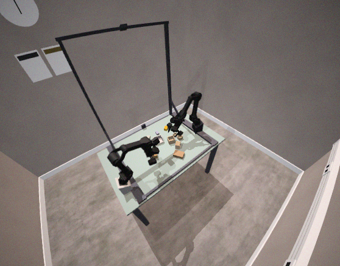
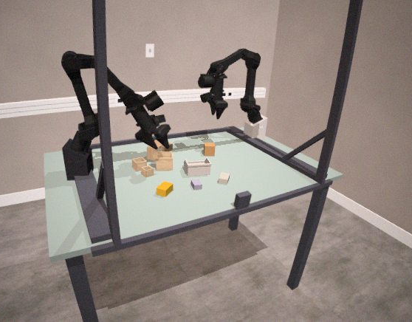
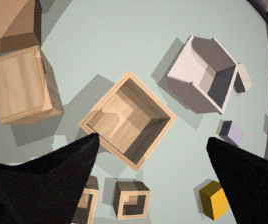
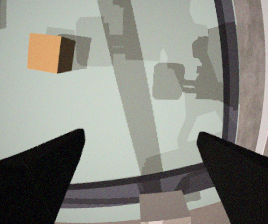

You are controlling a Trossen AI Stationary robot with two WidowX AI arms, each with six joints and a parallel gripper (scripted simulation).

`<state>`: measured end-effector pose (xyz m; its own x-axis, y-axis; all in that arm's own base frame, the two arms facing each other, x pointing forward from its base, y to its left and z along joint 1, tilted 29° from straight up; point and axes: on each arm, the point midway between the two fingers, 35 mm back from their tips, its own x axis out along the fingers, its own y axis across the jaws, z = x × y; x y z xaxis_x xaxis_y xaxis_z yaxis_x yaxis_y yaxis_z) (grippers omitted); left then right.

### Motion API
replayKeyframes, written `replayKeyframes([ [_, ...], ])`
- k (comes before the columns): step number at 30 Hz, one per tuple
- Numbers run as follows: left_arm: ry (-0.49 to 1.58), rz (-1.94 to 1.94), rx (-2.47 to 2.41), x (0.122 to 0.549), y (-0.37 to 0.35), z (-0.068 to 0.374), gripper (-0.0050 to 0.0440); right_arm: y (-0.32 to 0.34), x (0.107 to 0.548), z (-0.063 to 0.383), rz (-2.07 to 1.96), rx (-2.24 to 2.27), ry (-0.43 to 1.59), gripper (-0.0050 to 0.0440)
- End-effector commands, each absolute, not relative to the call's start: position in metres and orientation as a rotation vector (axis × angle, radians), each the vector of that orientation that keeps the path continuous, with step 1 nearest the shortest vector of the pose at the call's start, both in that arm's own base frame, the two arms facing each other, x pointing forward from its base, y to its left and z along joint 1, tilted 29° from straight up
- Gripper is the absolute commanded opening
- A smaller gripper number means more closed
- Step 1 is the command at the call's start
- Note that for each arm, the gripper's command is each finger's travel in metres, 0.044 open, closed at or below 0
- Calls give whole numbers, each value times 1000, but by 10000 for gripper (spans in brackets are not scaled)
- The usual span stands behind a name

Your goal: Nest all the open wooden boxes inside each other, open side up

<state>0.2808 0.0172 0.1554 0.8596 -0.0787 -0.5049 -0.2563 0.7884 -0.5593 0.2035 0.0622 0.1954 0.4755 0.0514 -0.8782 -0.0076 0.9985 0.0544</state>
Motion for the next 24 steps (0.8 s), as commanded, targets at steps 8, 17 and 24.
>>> replayKeyframes([
  [8,706,253,-1393,287,66,145,400,61,204,201,34,56,1058,400],
  [17,749,374,-1967,283,101,146,400,61,204,201,34,56,1058,400],
  [24,737,451,-2461,277,131,151,400,61,204,201,34,56,1058,400],
])
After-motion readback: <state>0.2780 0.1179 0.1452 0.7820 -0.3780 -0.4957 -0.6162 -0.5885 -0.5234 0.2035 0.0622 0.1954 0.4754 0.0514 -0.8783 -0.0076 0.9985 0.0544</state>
